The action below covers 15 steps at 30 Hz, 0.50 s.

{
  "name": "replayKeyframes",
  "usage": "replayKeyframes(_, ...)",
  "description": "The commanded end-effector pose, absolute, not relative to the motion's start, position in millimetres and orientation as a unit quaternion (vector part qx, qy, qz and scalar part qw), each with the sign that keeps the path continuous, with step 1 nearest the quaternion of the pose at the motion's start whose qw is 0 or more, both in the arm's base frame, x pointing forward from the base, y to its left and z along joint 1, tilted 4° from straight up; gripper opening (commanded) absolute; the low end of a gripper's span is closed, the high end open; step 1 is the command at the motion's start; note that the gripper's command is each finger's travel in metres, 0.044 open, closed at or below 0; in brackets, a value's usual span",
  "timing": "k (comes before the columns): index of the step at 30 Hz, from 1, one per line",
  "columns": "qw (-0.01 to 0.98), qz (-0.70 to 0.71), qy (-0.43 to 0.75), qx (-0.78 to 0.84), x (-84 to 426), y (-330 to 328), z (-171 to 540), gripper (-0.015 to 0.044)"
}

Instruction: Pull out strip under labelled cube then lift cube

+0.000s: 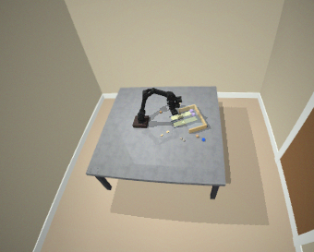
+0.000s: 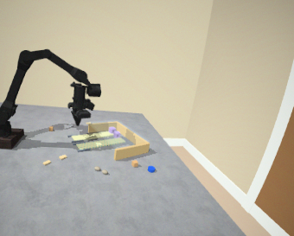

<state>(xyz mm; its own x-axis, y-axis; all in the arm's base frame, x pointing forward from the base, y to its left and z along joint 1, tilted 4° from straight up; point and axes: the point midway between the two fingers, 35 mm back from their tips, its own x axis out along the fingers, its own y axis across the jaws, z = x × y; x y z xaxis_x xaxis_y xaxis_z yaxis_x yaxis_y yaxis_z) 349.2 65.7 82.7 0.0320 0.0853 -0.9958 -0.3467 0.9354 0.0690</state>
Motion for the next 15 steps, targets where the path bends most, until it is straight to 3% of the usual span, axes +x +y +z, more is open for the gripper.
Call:
replayKeyframes(1, 0.712, 0.152, 0.679, -0.100, 351.4, 66.2, 78.8, 0.0000)
replayKeyframes(15, 0.712, 0.152, 0.679, -0.100, 353.8, 68.1, 55.6, 0.0000)
